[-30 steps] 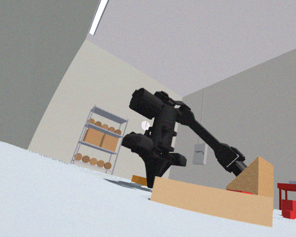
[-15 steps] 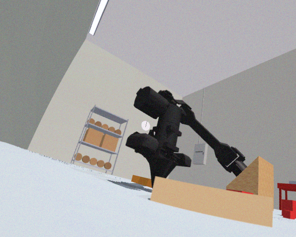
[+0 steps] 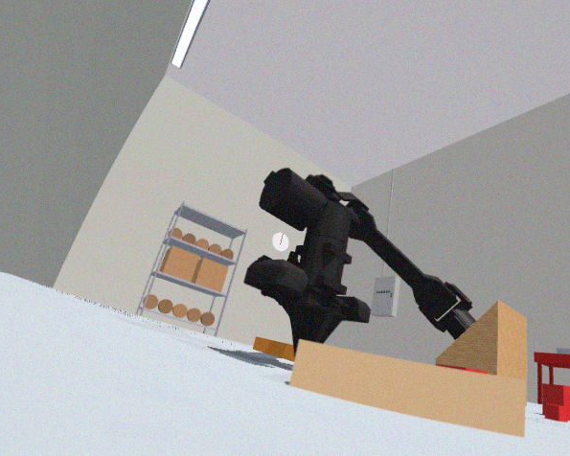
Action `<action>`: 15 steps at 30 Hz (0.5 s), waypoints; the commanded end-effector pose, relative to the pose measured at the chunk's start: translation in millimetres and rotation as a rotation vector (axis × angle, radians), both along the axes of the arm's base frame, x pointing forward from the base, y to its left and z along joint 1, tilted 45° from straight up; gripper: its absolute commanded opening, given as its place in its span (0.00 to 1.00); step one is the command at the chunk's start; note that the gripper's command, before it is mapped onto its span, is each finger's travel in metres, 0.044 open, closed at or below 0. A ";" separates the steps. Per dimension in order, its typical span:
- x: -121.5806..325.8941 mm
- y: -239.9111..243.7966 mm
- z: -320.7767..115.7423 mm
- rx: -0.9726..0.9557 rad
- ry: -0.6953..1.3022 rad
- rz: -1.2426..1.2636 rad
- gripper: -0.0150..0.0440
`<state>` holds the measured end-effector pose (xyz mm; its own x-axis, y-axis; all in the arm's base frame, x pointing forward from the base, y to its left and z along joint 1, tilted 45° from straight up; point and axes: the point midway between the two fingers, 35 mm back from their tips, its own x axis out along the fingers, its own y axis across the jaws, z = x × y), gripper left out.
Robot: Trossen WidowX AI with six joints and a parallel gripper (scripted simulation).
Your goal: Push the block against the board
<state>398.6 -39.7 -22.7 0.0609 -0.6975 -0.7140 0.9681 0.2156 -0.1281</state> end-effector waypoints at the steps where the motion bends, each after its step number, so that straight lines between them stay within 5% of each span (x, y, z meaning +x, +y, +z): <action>1: 2.3 -4.9 4.6 0.003 0.002 0.000 0.25; 15: 8.7 -20.2 19.9 0.000 0.001 0.000 0.25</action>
<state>405.1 -55.6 -7.8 0.0582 -0.6961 -0.7156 0.9682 0.2141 -0.1296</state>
